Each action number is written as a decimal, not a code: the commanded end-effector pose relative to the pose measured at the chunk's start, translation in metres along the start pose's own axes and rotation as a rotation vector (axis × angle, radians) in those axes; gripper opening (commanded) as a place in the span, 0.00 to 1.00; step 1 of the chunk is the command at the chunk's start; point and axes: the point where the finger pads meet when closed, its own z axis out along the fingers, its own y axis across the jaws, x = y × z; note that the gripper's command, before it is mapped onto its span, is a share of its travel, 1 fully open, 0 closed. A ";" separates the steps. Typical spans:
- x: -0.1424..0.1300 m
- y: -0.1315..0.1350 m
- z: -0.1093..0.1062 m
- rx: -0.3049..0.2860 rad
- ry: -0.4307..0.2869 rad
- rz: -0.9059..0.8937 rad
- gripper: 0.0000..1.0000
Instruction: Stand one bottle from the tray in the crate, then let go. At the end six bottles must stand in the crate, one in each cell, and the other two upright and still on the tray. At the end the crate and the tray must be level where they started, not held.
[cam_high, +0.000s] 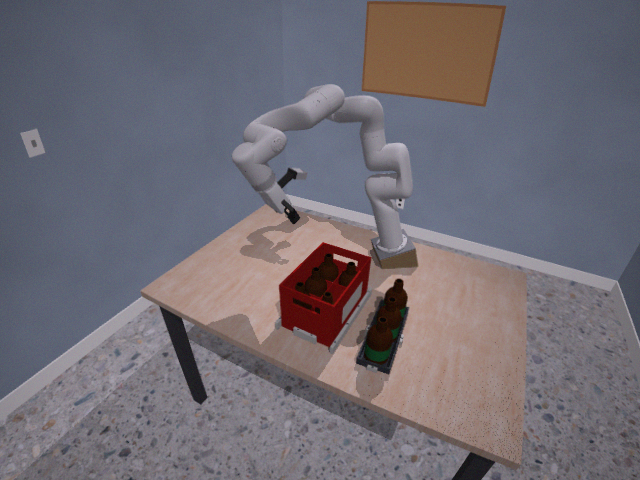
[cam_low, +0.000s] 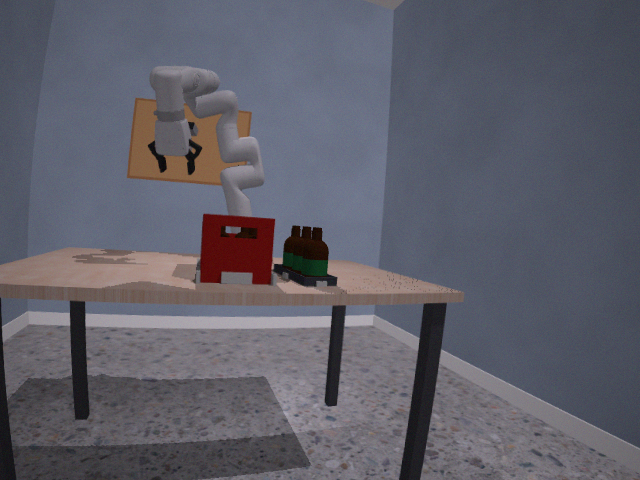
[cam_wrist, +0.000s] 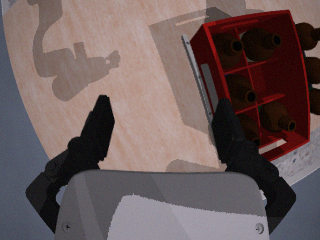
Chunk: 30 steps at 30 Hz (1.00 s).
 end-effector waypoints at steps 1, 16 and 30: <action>-0.006 0.010 0.003 0.015 -0.049 0.044 1.00; -0.011 0.019 0.007 0.026 -0.095 0.086 1.00; -0.017 0.035 0.013 0.032 -0.163 0.144 1.00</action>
